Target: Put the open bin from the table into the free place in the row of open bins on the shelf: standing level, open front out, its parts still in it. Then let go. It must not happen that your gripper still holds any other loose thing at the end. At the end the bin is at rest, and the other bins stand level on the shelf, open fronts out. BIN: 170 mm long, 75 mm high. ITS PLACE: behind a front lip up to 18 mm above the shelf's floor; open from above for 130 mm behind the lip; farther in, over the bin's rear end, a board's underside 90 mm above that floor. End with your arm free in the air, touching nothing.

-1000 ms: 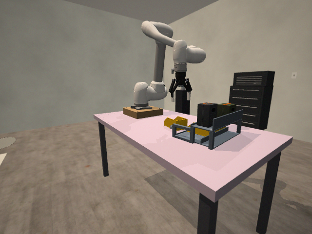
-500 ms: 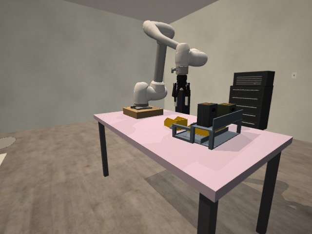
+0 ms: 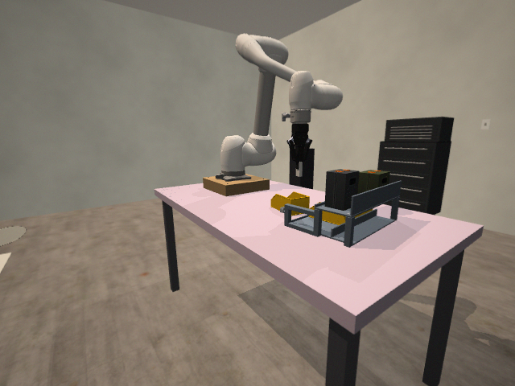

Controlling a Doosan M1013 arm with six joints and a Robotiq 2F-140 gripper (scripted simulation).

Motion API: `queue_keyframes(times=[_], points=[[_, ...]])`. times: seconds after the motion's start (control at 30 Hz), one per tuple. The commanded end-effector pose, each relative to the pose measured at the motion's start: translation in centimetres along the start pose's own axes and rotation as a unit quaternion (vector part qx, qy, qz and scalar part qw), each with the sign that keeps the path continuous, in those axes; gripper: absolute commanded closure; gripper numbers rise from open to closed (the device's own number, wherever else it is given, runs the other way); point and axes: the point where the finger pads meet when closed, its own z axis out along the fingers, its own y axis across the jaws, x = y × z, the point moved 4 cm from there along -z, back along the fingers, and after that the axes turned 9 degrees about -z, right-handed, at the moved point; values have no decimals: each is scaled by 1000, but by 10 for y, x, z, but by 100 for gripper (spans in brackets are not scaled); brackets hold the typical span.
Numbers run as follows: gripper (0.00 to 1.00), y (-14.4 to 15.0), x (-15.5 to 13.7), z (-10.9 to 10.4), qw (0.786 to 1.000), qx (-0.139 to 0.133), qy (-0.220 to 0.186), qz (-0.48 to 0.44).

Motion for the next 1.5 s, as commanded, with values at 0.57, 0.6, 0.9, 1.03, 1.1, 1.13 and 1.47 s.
queue_keyframes(times=[0.57,0.6,0.9,1.03,1.1,1.13,1.47], points=[[100,0,0,0,1000,0,0,0],[100,0,0,0,1000,0,0,0],[85,0,0,0,1000,0,0,0],[85,0,0,0,1000,0,0,0],[85,0,0,0,1000,0,0,0],[85,0,0,0,1000,0,0,0],[85,0,0,0,1000,0,0,0]])
